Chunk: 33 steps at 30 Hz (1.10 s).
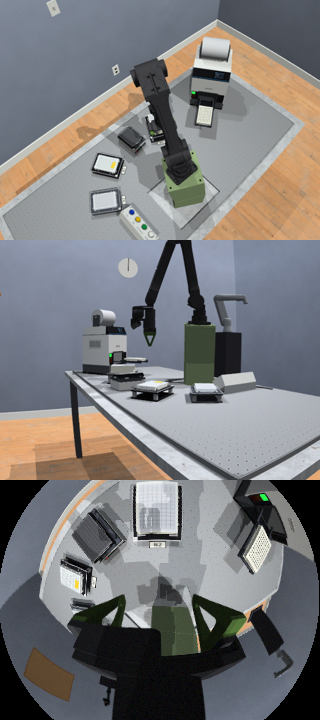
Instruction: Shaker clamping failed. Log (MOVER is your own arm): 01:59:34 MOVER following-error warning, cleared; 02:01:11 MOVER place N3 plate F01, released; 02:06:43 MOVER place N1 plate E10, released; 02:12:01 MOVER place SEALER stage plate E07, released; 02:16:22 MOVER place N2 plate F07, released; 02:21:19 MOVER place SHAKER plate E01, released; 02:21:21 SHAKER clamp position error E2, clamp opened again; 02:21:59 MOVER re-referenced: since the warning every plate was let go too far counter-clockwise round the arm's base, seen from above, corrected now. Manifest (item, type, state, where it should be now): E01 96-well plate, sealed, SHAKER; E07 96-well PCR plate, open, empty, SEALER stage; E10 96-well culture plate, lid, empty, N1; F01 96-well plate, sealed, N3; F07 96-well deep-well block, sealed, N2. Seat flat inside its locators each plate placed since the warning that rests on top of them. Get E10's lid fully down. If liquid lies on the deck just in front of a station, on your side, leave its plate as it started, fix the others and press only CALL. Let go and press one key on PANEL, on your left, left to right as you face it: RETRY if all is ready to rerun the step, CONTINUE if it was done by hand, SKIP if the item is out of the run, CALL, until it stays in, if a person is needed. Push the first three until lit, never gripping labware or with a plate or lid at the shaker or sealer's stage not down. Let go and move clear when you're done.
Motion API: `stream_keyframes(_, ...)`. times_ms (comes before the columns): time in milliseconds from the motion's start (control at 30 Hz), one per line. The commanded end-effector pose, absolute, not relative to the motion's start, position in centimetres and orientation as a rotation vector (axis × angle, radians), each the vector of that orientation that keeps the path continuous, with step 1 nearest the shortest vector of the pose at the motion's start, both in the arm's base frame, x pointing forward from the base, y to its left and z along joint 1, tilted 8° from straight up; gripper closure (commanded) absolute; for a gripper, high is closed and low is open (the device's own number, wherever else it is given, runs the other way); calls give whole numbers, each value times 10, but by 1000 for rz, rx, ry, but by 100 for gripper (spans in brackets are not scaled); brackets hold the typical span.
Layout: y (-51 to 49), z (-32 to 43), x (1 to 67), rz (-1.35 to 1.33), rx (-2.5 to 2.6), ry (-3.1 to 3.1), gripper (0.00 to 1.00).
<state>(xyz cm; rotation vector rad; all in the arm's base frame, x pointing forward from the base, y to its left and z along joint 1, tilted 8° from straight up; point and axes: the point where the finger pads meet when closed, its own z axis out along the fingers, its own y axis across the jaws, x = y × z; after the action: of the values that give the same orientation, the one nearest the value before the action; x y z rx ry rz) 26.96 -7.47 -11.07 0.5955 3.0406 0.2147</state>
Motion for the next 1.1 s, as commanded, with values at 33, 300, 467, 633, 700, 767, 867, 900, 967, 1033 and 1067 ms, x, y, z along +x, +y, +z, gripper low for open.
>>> stream_keyframes(33,-82,-126,305,204,596,3018,0)
stream_keyframes(300,-89,-150,336,205,597,3020,0)
stream_keyframes(467,-94,-159,347,205,607,3018,0)
stream_keyframes(633,-96,-165,353,207,605,3024,0)
stream_keyframes(700,-94,-163,347,212,611,3040,0)
stream_keyframes(767,-93,-162,342,210,609,3033,0)
stream_keyframes(867,-95,-160,349,208,600,3023,0)
stream_keyframes(900,-95,-160,349,208,600,3023,0)
stream_keyframes(967,-96,-160,350,208,600,3023,0)
stream_keyframes(1033,-96,-160,350,208,600,3023,0)
stream_keyframes(1067,-96,-160,350,208,600,3023,0)
